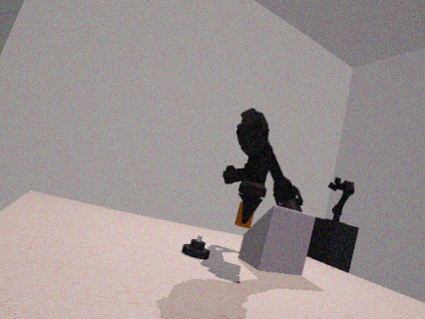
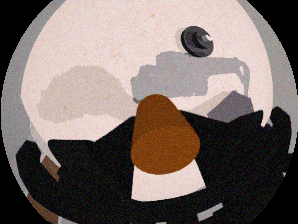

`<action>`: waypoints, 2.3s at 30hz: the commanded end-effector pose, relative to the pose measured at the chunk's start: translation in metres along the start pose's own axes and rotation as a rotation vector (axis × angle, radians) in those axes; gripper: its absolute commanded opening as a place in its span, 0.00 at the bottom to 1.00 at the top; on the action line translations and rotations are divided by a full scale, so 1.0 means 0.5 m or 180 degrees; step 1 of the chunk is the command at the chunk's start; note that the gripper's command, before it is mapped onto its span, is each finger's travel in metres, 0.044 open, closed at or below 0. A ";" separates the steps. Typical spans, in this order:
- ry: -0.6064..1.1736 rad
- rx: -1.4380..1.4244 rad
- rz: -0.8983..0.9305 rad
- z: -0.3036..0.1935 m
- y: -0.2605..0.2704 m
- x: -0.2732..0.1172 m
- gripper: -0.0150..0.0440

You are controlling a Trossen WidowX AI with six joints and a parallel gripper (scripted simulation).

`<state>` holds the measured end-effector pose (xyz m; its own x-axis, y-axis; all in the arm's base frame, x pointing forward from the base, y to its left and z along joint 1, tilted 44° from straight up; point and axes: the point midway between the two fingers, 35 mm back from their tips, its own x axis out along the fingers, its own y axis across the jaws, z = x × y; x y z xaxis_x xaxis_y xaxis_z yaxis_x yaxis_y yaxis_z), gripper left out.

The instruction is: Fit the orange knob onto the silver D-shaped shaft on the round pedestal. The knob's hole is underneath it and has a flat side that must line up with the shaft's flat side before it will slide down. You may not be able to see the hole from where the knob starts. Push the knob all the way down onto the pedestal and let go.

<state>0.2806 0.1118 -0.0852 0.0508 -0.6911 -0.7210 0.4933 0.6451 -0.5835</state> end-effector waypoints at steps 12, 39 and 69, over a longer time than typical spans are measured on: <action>0.0023 0.0019 0.0064 0.049 -0.031 -0.003 0.25; 0.0012 0.0050 0.0087 0.166 -0.146 0.049 0.25; -0.0015 0.0342 -0.0003 0.230 -0.262 0.094 0.25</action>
<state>0.3172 -0.0427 -0.0016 0.0462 -0.6902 -0.7221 0.5407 0.6251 -0.5629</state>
